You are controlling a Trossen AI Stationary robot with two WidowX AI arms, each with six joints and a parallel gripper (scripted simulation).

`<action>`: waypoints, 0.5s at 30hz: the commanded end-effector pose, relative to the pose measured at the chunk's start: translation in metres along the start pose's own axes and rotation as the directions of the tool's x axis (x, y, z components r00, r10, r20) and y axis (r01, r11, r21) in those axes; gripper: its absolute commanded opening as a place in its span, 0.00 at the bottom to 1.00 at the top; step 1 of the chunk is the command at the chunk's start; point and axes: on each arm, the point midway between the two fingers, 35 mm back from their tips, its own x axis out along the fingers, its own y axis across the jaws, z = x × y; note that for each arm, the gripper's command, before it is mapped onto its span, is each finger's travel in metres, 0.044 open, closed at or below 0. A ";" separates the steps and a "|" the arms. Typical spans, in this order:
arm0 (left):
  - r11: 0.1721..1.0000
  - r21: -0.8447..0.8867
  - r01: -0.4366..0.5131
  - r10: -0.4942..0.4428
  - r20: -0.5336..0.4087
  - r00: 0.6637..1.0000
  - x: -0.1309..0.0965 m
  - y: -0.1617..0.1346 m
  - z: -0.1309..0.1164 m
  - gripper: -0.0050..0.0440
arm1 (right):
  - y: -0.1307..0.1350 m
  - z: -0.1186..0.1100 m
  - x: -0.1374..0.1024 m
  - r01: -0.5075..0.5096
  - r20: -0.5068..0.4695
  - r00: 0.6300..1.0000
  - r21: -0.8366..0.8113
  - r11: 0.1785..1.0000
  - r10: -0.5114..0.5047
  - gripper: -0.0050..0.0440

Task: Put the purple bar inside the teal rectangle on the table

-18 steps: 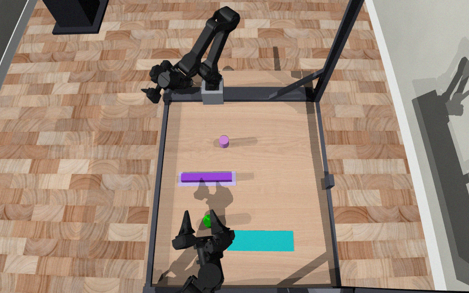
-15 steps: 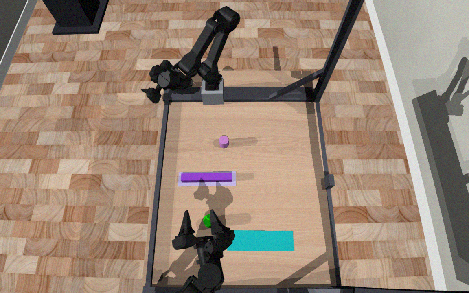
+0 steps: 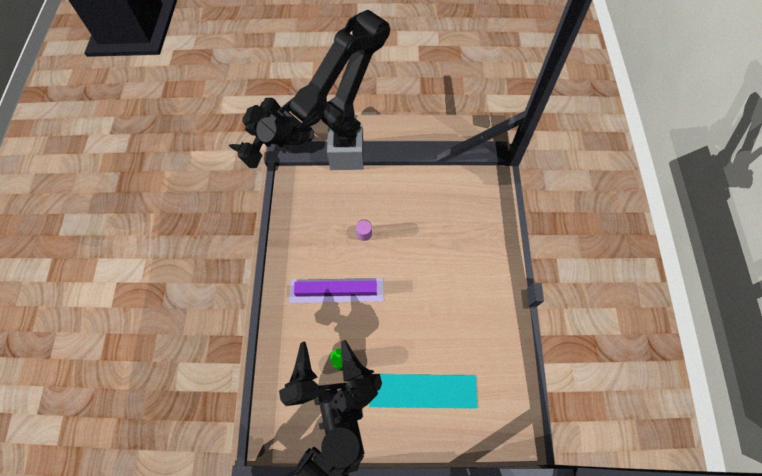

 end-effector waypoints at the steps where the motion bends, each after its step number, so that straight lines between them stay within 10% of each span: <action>1: 1.000 -0.019 -0.009 0.009 0.010 1.000 -0.001 0.006 0.005 0.95 | 0.002 0.007 -0.001 -0.007 0.012 1.000 0.021 1.000 0.007 1.00; 8: 0.998 0.013 0.063 -0.063 -0.001 0.998 0.009 -0.001 0.000 0.63 | 0.040 0.022 -0.028 -0.226 -0.067 0.973 -0.092 0.970 0.220 1.00; 15: 0.973 0.104 0.206 -0.198 -0.076 0.977 0.024 -0.022 -0.023 0.63 | 0.073 0.031 -0.072 -0.483 -0.185 0.874 -0.224 0.846 0.450 1.00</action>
